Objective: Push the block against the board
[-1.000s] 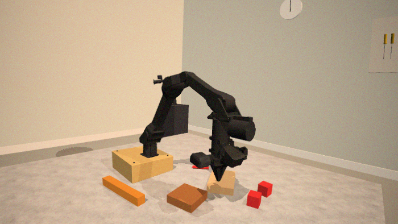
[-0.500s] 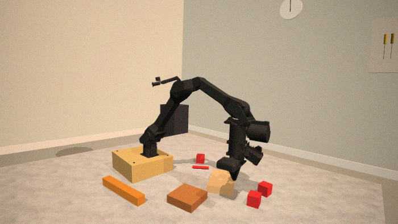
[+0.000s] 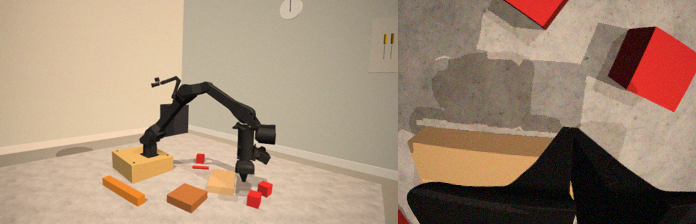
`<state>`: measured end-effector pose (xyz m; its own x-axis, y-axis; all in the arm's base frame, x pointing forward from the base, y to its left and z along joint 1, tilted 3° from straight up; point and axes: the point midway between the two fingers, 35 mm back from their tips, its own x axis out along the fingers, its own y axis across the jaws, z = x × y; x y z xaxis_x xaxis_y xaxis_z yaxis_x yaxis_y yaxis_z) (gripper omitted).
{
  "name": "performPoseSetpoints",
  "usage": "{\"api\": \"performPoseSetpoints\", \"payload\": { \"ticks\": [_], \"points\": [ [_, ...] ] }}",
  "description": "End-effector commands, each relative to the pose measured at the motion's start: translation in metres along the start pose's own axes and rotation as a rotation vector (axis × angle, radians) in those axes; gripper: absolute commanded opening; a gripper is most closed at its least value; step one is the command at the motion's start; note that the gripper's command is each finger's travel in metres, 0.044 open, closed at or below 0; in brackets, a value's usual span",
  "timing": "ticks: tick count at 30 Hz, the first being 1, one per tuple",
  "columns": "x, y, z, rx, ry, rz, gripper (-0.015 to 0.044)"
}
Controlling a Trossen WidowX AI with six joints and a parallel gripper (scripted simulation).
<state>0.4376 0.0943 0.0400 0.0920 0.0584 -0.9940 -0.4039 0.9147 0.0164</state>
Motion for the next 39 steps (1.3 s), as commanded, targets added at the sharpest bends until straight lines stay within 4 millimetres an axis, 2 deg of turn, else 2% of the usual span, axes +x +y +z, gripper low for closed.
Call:
{"api": "performPoseSetpoints", "payload": {
  "ticks": [1,10,39],
  "points": [
    [0.041,0.000,-0.006,-0.010,0.025,0.003,0.0000],
    [0.044,0.000,-0.009,-0.011,0.025,0.003,0.0000],
    [0.043,-0.002,-0.046,-0.010,0.029,0.003,0.0000]
  ]
}}
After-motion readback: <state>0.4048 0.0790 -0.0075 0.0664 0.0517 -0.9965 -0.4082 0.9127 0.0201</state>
